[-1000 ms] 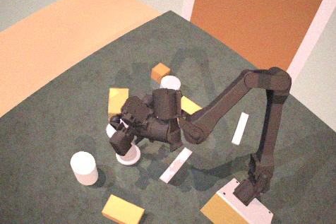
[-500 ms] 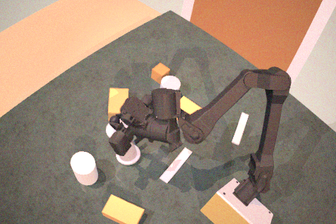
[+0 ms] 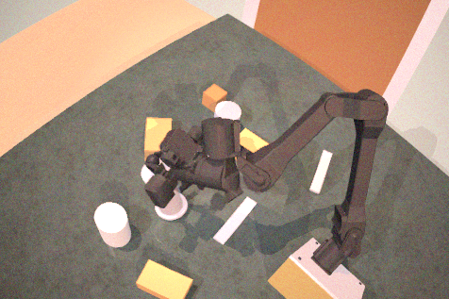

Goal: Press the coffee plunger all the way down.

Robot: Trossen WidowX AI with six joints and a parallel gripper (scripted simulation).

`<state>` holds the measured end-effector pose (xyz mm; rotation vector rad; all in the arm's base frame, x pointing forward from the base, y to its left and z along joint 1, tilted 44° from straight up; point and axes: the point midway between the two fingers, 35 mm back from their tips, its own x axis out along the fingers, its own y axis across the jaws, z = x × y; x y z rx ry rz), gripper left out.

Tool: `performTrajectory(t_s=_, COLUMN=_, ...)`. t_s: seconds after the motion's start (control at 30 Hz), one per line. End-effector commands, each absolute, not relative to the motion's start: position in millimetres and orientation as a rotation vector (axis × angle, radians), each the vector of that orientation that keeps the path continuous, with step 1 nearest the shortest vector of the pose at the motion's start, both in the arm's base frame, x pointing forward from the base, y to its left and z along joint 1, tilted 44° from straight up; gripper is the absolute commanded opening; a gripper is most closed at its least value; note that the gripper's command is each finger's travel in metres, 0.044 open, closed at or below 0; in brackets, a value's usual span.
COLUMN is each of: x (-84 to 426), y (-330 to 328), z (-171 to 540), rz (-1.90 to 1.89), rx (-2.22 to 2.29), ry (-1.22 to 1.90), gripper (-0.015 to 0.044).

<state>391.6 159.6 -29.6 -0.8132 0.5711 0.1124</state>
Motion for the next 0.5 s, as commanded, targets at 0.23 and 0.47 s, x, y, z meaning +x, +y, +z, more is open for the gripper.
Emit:
performTrajectory(t_s=0.23, x=391.9, y=154.3, z=-35.3, rz=0.105, rx=-0.825, ry=0.591, gripper=0.0125)
performTrajectory(t_s=0.47, x=392.6, y=154.5, z=-35.5, rz=0.105, rx=-0.825, ry=0.591, gripper=0.0125)
